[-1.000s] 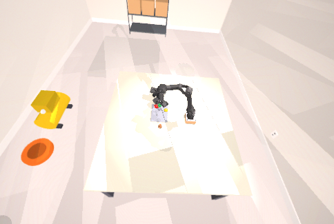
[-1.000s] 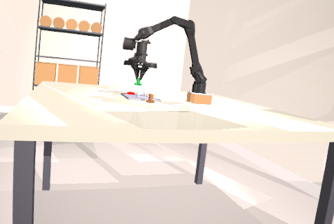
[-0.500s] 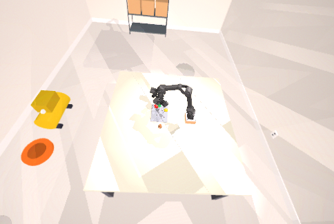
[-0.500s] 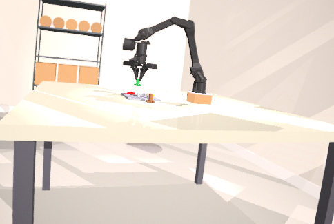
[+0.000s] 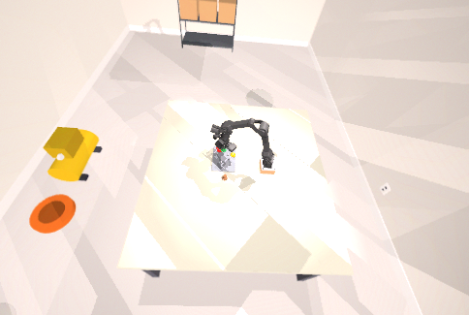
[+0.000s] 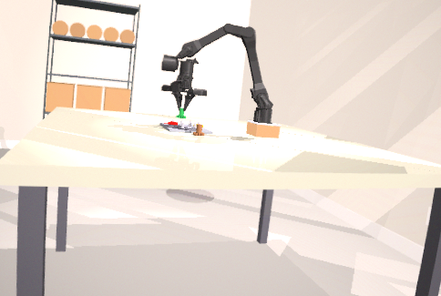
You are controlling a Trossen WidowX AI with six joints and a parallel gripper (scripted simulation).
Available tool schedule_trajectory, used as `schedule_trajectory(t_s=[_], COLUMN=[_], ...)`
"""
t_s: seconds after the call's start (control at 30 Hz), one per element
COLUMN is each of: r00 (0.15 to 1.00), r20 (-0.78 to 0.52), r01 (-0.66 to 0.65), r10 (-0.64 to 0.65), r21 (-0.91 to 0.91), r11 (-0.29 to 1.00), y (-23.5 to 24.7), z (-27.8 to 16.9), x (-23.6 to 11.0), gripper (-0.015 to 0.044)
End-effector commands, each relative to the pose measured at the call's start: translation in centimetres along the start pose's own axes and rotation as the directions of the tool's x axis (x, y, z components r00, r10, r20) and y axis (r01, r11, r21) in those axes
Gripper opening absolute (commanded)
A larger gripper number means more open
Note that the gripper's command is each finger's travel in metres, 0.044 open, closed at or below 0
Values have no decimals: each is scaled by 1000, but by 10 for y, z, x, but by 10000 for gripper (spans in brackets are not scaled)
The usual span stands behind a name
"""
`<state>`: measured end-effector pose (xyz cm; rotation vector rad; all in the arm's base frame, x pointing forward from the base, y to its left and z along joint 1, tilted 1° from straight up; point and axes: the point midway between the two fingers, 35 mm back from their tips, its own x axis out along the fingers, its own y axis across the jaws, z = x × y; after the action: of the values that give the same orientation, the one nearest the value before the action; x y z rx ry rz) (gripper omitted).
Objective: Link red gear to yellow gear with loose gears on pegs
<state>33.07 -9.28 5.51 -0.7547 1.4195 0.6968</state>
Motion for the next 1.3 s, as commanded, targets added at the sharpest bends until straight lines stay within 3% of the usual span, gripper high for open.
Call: schedule_trajectory(t_s=[0.0,0.4,0.53,1.27], r00=[1000,1000,1000,1000], r20=[-5,-5,-5,-5], r01=[-14,-12,-12,-15], r10=[15,15,15,15], r21=[77,360,366,-94], r11=[997,933,930,995], y=[2,3,3,3], z=[0,-1,-1,-1], x=[11,29,24,26], gripper=[0,0,0,0])
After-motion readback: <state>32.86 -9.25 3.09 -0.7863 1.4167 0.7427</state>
